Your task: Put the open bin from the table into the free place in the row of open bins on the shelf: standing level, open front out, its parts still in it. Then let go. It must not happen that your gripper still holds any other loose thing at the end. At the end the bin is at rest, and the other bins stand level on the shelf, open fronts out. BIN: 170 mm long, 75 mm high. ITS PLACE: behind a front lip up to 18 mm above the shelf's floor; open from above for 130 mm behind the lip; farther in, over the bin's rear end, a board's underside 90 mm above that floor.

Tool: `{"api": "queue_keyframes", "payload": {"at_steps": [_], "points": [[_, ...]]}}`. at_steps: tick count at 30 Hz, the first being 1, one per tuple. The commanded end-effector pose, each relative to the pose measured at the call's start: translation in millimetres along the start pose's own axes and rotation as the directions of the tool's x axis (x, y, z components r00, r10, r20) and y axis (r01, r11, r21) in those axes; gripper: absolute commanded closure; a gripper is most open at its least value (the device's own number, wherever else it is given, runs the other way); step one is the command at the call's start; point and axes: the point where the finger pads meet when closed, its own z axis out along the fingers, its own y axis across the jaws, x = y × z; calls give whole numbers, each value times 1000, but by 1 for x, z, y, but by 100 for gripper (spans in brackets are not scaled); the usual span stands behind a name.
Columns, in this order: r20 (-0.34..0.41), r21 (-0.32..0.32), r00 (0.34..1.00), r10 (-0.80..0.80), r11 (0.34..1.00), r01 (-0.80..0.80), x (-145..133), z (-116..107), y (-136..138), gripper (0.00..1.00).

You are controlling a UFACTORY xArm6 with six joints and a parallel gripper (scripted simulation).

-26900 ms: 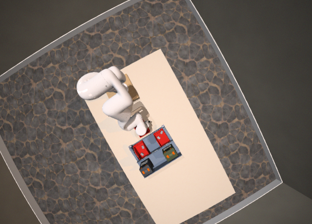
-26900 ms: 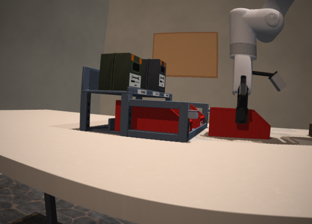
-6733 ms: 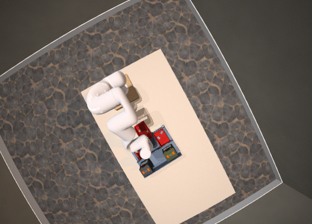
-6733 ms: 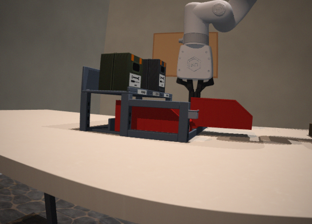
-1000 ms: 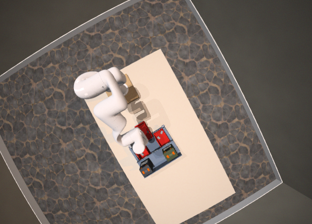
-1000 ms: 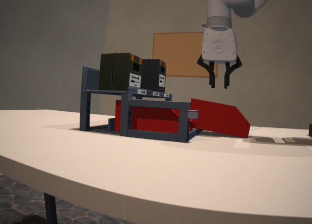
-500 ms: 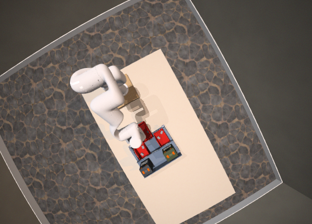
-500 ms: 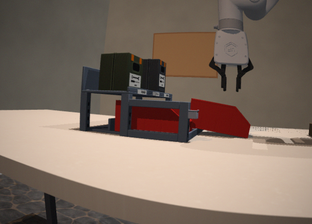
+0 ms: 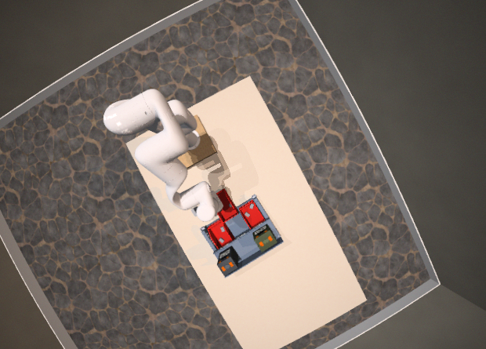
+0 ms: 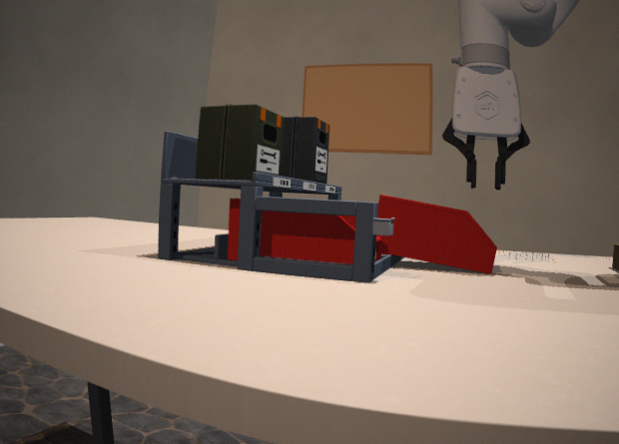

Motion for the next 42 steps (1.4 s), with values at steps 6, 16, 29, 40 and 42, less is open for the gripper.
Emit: {"api": "queue_keyframes", "payload": {"at_steps": [6,16,29,40,42], "points": [[0,2,1000,0,1000,0,0,6,32,67],[0,2,1000,0,1000,0,0,5,28,67],[0,2,1000,0,1000,0,0,4,23,67],[0,2,1000,0,1000,0,0,3,17,67],[0,2,1000,0,1000,0,0,3,17,67]]}}
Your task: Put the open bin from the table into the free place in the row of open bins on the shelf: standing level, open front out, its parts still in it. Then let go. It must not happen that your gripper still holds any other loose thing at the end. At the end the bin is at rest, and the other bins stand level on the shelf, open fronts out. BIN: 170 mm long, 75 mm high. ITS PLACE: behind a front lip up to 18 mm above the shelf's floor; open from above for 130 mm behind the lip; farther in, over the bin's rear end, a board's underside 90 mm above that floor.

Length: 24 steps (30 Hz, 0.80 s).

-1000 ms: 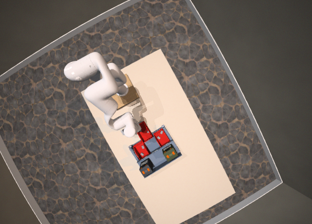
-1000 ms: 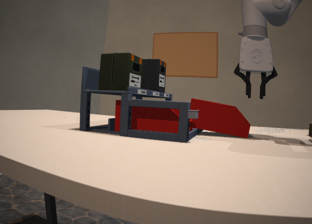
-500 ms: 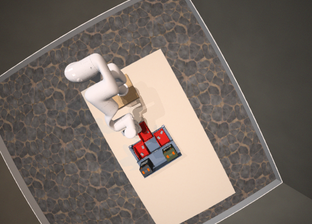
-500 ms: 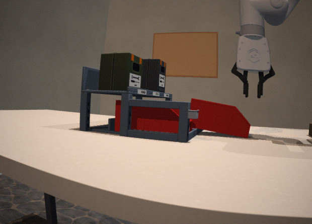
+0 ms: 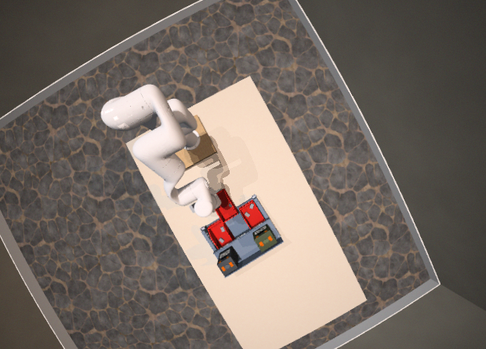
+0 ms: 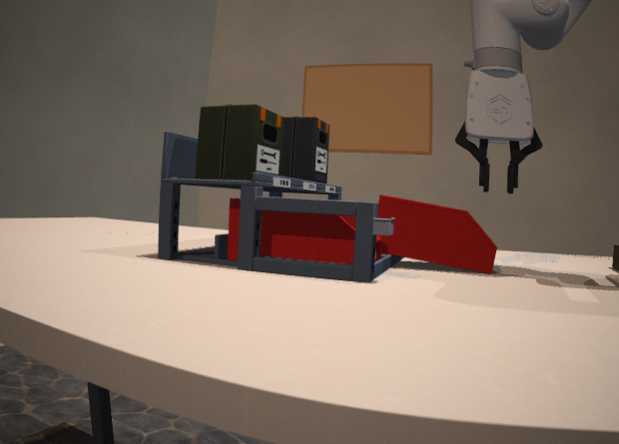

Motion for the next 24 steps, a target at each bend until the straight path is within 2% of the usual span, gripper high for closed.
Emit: {"api": "queue_keyframes", "payload": {"at_steps": [1,23,24], "points": [[0,4,1000,0,1000,0,0,-1,-2,67],[0,4,1000,0,1000,0,0,-2,-4,67],[0,4,1000,0,1000,0,0,-2,-4,0]]}}
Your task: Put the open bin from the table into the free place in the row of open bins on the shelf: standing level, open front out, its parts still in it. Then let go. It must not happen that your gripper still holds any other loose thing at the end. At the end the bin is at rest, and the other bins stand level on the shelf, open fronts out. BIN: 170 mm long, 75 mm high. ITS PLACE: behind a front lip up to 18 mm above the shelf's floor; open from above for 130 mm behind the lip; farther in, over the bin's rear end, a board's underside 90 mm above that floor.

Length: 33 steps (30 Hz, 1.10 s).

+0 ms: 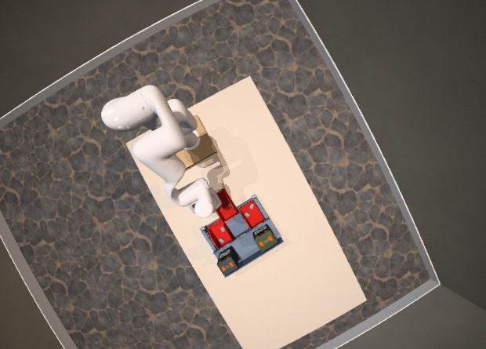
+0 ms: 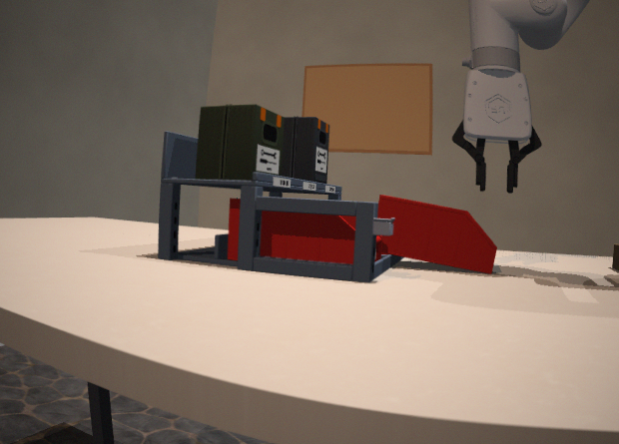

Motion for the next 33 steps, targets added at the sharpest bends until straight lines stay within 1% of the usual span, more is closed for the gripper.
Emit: {"api": "queue_keyframes", "payload": {"at_steps": [1,16,21,33], "points": [[0,4,1000,0,1000,0,0,-1,-1,0],[0,4,1000,0,1000,0,0,-1,-1,0],[-1,131,1000,0,991,0,0,54,0,0],[-1,131,1000,0,991,0,0,54,0,0]]}}
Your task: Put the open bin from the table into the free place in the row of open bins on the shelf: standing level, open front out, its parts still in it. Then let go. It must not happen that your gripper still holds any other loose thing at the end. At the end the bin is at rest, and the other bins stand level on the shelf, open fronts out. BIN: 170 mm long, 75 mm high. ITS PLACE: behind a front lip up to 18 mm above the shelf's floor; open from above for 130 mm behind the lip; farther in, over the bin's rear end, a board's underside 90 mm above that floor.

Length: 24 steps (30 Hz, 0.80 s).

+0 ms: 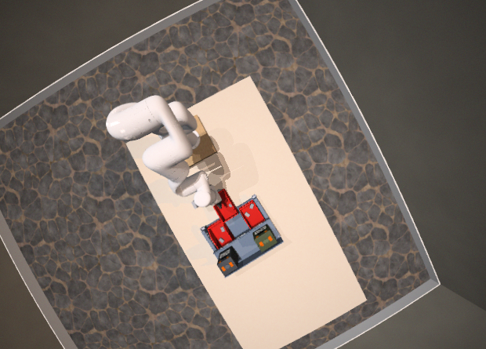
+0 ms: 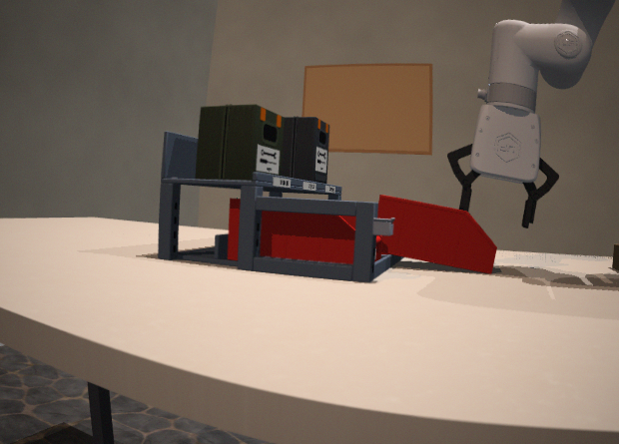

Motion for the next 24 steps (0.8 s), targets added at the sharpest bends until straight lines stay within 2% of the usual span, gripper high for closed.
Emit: {"api": "queue_keyframes", "payload": {"at_steps": [1,5,17,24], "points": [[0,5,1000,0,1000,0,0,5,-1,0],[0,9,1000,0,1000,0,0,31,3,0],[0,9,1000,0,1000,0,0,31,3,0],[0,9,1000,0,1000,0,0,21,2,0]]}}
